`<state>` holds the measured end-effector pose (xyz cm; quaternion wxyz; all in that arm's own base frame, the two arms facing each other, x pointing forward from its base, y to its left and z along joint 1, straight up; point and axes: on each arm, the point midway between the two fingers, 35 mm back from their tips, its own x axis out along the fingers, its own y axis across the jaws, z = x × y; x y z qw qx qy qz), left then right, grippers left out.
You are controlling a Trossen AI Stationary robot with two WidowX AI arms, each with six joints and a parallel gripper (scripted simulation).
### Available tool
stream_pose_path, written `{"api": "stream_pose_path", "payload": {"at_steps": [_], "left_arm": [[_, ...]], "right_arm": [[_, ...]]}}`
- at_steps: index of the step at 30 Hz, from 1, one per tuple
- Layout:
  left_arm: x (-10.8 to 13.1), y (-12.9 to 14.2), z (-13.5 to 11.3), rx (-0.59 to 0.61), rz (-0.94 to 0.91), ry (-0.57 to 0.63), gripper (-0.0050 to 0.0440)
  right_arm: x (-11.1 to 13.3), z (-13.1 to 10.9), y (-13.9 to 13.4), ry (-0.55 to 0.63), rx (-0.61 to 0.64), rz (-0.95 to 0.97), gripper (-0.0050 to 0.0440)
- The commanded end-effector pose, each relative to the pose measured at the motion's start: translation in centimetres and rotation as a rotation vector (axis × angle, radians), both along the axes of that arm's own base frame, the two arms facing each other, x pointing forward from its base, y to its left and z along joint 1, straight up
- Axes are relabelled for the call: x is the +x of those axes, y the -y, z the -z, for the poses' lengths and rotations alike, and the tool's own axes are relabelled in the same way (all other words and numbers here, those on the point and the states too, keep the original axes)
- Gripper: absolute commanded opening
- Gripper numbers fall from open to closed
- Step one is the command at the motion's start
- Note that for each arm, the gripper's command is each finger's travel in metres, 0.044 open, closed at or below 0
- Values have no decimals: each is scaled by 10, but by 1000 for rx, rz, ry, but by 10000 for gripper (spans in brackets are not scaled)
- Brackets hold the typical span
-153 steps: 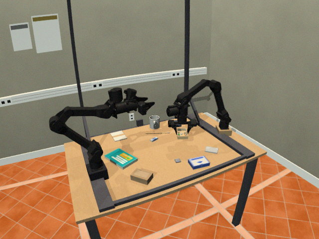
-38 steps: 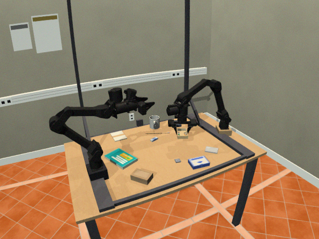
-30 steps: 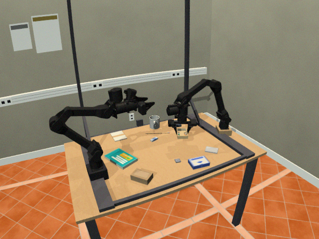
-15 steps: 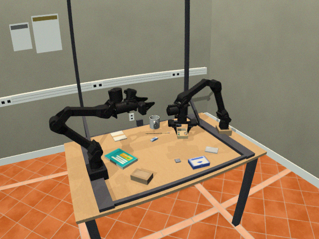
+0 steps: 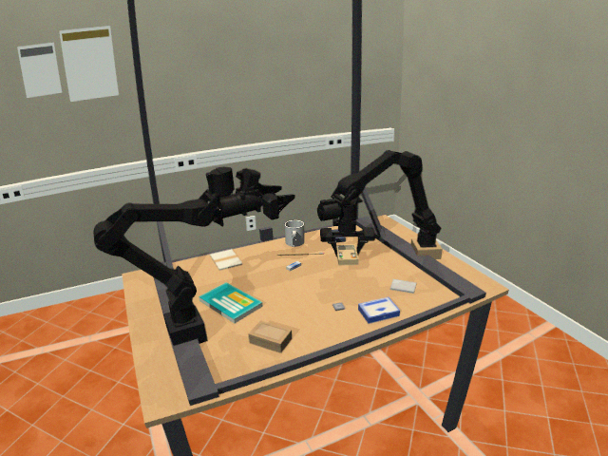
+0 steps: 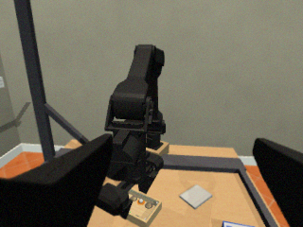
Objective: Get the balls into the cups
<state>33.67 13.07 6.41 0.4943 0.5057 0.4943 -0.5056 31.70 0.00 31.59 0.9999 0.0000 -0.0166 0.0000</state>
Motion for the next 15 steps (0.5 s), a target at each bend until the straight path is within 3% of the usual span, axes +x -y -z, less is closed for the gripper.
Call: {"api": "stream_pose_path", "payload": {"at_steps": [1, 15], "left_arm": [[5, -1, -8, 12, -1, 25, -50], [2, 0, 10, 7, -1, 12, -50]], "right_arm": [[-1, -7, 0, 17, 0, 0, 400], [-1, -7, 0, 17, 0, 0, 400]]}}
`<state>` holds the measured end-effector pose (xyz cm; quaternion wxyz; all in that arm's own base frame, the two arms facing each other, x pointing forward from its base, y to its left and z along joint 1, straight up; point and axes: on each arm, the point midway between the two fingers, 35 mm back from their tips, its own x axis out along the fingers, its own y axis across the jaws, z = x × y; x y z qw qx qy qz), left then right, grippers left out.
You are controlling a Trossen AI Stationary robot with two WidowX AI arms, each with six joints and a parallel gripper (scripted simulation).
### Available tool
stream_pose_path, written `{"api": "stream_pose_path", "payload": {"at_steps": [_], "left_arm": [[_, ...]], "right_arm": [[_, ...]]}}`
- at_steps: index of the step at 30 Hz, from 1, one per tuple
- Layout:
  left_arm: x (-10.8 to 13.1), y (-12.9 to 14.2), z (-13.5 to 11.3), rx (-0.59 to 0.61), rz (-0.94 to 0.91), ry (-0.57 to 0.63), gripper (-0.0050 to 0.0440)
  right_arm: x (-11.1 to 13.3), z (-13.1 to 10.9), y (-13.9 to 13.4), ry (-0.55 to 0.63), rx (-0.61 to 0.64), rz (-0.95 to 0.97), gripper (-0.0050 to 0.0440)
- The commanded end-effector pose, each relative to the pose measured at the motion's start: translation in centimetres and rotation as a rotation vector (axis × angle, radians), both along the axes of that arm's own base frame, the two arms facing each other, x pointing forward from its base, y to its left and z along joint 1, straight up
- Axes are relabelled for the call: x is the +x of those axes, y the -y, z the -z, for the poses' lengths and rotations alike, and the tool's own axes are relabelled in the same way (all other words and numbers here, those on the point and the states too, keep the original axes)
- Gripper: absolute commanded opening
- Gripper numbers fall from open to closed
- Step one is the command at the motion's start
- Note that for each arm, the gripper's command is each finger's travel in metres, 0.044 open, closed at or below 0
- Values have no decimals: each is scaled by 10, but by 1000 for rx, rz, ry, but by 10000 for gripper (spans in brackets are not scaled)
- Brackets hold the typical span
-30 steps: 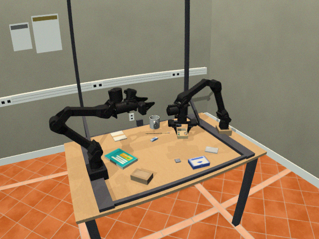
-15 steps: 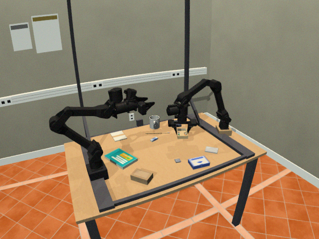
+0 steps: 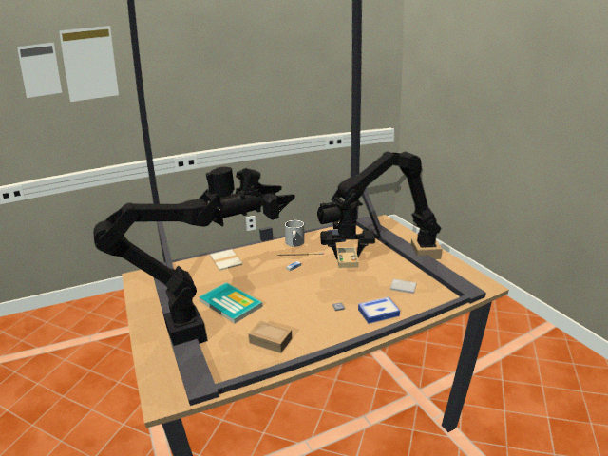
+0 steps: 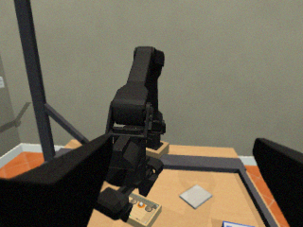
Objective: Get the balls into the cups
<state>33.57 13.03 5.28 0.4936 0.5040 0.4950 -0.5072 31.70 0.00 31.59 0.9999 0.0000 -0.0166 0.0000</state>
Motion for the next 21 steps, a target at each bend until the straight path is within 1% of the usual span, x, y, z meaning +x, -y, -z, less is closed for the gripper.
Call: {"api": "stream_pose_path", "payload": {"at_steps": [1, 7, 10, 11, 21], "left_arm": [[3, 0, 0, 9, -1, 18, -50], [3, 0, 7, 9, -1, 18, -50], [4, -1, 5, 10, -1, 22, -50], [3, 0, 10, 9, -1, 19, -50], [3, 0, 23, 9, -1, 19, -50]], "right_arm": [[-1, -7, 0, 17, 0, 0, 400], [-1, -7, 0, 17, 0, 0, 400], [-1, -7, 0, 17, 0, 0, 400], [-1, -7, 0, 17, 0, 0, 400], [-1, -7, 0, 17, 0, 0, 400]]}}
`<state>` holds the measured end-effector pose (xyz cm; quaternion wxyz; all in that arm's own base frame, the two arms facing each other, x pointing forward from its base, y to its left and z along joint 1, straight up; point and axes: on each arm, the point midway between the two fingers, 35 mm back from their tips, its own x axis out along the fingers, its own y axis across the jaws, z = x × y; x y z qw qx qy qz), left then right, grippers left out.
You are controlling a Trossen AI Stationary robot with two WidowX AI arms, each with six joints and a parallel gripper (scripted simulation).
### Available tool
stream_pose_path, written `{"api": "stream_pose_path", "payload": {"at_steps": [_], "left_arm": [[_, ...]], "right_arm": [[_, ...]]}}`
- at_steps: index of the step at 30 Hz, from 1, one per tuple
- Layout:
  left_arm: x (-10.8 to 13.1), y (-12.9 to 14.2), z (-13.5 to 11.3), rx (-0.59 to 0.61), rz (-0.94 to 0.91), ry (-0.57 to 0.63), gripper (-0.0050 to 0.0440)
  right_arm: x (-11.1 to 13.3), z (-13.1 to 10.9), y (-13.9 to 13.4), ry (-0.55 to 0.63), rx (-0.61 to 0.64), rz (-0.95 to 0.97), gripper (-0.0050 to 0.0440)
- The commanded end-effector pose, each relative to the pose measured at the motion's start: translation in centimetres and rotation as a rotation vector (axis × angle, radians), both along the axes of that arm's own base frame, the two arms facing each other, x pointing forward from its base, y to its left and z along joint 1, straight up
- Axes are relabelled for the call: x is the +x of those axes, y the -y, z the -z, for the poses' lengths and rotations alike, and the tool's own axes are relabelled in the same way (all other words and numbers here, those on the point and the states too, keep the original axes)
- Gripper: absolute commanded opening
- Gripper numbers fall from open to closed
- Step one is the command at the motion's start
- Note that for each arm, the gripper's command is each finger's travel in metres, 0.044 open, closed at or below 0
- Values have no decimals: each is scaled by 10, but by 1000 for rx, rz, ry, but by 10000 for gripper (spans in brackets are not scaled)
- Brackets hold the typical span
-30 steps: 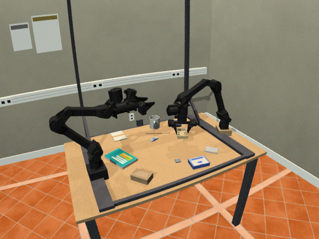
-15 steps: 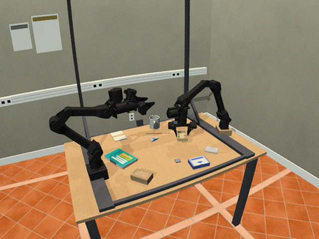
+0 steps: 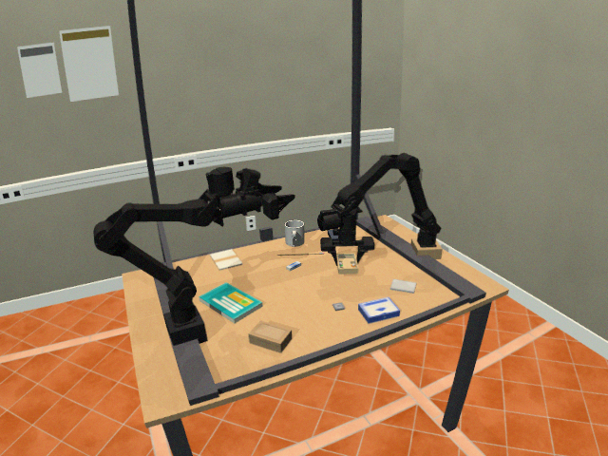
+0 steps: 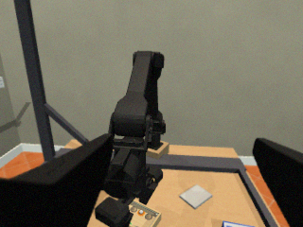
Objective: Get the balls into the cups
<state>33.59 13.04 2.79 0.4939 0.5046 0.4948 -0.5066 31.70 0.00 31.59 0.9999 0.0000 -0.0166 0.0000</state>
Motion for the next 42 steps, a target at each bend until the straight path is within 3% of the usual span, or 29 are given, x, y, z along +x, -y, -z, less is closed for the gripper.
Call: {"api": "stream_pose_path", "payload": {"at_steps": [1, 25, 42], "left_arm": [[3, 0, 0, 9, -1, 17, -50], [3, 0, 26, 8, -1, 17, -50], [3, 0, 32, 8, -1, 16, -50]], "right_arm": [[-1, -7, 0, 17, 0, 0, 400], [-1, -7, 0, 17, 0, 0, 400], [-1, -7, 0, 17, 0, 0, 400]]}}
